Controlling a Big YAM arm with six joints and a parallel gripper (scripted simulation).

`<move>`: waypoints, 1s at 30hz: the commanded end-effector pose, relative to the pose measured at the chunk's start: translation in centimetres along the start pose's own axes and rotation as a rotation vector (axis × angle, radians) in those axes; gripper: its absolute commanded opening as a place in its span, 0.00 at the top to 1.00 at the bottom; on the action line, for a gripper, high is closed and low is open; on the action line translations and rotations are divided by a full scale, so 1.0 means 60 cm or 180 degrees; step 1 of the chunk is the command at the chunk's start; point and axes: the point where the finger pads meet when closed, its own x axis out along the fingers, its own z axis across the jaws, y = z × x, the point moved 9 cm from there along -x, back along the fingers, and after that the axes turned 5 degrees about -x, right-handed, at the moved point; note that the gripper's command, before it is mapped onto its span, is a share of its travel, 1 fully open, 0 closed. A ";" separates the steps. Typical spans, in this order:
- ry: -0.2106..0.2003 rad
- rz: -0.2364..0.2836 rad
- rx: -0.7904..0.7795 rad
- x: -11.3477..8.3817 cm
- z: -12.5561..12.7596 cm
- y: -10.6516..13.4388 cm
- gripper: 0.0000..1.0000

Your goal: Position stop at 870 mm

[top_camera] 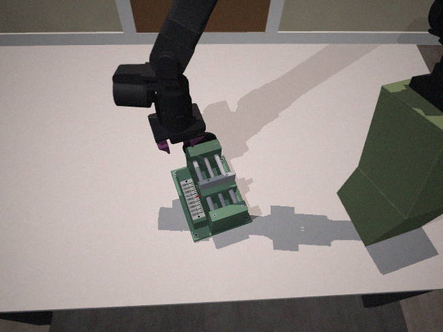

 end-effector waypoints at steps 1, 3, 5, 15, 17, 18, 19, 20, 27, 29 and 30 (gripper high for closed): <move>-0.0053 -0.0035 0.0004 0.000 0.012 -0.010 0.47; -0.0053 -0.0035 0.0004 0.000 0.012 -0.010 0.47; -0.0054 -0.0038 0.0008 -0.001 0.010 -0.015 0.47; -0.0131 -0.0100 0.0045 -0.031 -0.034 -0.150 0.47; -0.0129 -0.0106 0.0045 -0.031 -0.046 -0.176 0.47; -0.0128 -0.0107 0.0045 -0.031 -0.048 -0.181 0.47; -0.0028 -0.0024 0.0008 0.000 -0.055 -0.165 0.47; -0.0036 -0.0025 -0.0016 -0.002 -0.051 -0.160 0.47; 0.0002 0.0008 -0.0100 0.001 -0.055 -0.132 0.47; 0.0003 -0.0002 -0.0048 0.005 -0.061 -0.143 0.47; -0.0034 -0.0041 0.0013 0.010 -0.062 -0.158 0.47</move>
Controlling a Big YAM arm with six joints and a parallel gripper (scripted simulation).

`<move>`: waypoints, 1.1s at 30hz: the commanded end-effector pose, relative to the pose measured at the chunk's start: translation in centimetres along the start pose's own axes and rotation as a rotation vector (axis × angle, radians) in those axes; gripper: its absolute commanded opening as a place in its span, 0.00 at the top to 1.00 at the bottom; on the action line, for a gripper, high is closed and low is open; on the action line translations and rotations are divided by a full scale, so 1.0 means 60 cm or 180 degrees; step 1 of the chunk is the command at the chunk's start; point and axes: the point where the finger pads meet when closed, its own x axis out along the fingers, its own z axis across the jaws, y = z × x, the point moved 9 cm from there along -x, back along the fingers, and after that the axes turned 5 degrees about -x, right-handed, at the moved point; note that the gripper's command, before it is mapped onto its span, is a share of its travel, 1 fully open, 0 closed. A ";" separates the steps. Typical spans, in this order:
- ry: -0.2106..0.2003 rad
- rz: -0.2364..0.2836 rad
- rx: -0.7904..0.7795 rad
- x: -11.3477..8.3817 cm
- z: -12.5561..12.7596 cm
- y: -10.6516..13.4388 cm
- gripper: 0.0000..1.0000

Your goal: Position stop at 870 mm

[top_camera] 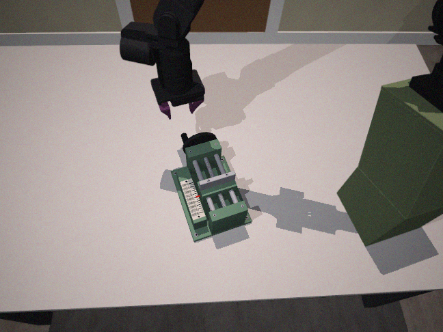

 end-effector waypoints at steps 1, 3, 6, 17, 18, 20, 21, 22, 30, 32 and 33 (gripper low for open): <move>-0.0038 -0.0053 0.0038 0.018 0.005 -0.024 0.47; -0.0049 -0.0059 0.0041 0.038 0.007 -0.026 0.47; -0.0046 -0.0057 0.0040 0.060 0.006 -0.025 0.47; -0.0112 -0.0102 0.0025 0.029 0.017 -0.023 0.47; -0.0080 -0.0076 0.0014 0.041 0.015 -0.018 0.47; -0.0050 -0.0052 0.0006 0.061 0.012 -0.013 0.47; -0.0056 -0.0060 0.0010 0.062 0.013 -0.017 0.47; -0.0053 -0.0060 0.0013 0.065 0.011 -0.019 0.47; -0.0041 -0.0055 0.0038 0.091 0.005 -0.024 0.47; -0.0040 -0.0054 0.0038 0.103 0.004 -0.024 0.47; -0.0039 -0.0053 0.0038 0.109 0.004 -0.023 0.47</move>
